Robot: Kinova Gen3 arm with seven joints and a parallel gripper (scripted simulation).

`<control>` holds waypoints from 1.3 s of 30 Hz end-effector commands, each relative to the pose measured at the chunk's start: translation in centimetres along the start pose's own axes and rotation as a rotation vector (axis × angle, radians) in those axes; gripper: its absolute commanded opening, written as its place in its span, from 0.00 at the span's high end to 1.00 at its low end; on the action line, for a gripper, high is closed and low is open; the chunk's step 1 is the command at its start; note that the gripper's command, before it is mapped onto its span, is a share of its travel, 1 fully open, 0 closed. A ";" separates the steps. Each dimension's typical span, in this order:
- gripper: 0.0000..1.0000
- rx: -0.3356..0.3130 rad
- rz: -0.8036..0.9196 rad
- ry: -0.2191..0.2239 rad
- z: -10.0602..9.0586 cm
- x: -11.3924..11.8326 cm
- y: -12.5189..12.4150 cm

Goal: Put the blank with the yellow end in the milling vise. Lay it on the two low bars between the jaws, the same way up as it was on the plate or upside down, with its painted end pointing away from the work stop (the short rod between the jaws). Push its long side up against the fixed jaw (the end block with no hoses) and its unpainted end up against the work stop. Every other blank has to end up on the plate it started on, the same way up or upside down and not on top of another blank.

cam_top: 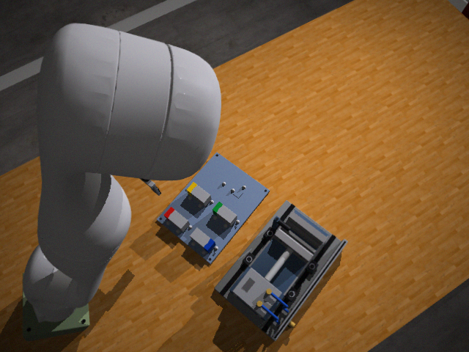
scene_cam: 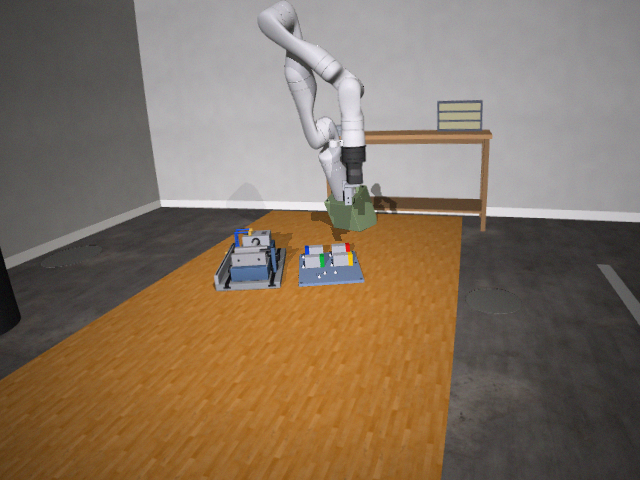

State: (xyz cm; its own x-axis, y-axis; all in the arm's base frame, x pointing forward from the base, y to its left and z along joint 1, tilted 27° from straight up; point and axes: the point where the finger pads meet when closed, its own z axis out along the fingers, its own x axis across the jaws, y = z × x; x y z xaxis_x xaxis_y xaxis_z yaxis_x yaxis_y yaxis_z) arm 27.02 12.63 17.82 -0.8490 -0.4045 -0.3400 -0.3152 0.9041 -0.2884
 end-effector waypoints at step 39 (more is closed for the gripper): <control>0.00 -0.002 0.001 -0.003 -0.9 -0.6 1.1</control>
State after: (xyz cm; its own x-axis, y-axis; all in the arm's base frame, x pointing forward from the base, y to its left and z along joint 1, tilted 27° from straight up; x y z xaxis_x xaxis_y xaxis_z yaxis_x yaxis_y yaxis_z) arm 26.86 13.63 18.56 -0.8491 -0.4003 -0.3447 -0.3111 0.9063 -0.2861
